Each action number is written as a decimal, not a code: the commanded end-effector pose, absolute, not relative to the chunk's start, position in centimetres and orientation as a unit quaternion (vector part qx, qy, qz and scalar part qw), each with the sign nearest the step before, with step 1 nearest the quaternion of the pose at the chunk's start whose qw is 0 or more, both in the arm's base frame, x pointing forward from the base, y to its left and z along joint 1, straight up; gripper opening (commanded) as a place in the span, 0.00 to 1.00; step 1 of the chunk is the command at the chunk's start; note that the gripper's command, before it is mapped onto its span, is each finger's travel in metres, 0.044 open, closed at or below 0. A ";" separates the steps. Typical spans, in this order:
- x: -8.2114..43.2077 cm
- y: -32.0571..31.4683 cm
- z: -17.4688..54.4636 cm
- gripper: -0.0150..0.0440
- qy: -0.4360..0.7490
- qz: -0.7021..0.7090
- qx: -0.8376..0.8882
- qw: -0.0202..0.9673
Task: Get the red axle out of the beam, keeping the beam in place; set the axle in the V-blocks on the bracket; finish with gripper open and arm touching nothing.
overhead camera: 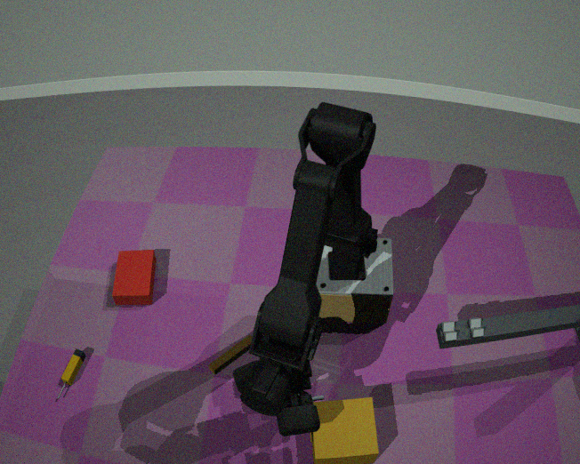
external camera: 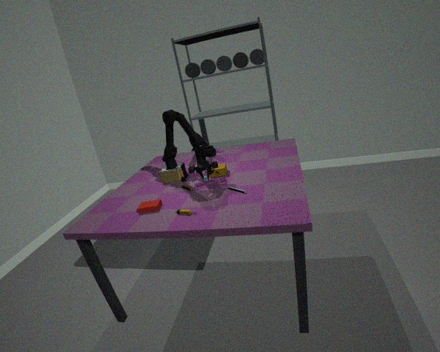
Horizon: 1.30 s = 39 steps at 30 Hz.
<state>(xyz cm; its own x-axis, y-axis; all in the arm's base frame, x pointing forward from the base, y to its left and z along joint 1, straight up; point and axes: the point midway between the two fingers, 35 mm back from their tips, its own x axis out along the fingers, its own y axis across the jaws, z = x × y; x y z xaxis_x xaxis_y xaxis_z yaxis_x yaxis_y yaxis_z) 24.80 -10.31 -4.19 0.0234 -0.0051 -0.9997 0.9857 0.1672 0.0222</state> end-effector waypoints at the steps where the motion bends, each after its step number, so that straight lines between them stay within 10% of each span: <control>1: 24.9 -10.4 -3.4 0.25 0.531 -0.456 0.460 0.547; 39: 29.2 -12.4 4.3 0.25 0.487 -0.500 0.507 0.505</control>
<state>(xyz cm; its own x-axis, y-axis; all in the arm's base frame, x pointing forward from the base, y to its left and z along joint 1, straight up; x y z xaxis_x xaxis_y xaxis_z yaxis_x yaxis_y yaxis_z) 28.31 -11.75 4.24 0.0265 -0.0066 -0.9996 0.9996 0.0014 0.0265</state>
